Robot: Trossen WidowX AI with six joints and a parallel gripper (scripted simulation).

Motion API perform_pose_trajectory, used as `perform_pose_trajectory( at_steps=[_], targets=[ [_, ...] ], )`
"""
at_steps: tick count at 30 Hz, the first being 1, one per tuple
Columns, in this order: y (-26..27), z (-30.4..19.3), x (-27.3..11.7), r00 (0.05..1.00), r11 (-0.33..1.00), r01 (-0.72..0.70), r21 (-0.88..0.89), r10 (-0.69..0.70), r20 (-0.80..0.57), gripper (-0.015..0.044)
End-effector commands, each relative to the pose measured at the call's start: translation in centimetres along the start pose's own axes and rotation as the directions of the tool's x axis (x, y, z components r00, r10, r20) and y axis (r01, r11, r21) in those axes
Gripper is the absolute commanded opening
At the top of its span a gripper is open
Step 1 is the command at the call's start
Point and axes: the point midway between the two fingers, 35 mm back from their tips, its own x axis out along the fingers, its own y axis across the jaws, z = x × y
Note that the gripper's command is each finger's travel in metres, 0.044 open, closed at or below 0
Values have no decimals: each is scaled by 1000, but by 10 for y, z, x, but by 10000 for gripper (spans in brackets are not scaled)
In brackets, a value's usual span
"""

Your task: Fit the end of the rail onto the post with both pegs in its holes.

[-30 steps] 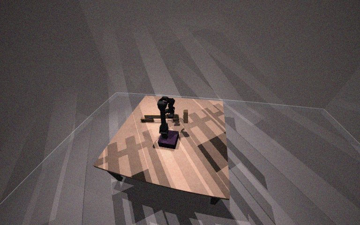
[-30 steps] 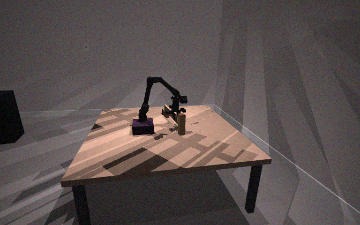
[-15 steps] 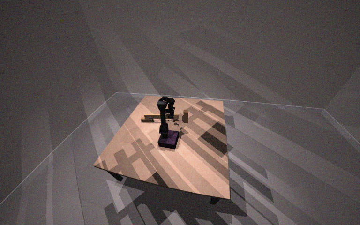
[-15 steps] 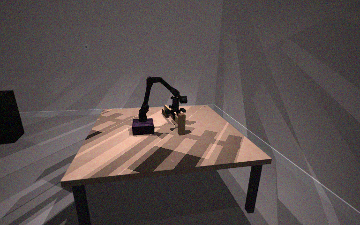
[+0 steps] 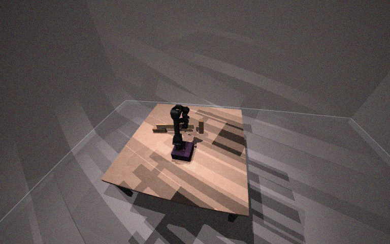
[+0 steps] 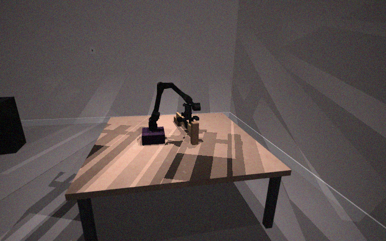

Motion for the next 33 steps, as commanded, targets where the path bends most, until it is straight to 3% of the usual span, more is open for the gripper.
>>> perform_pose_trajectory(
  at_steps=[1,33],
  targets=[
    [0,0,0,1000,1000,2,1,-2,2,0],
    [0,-8,-2,1000,1000,2,1,-2,1,0]
  ],
)
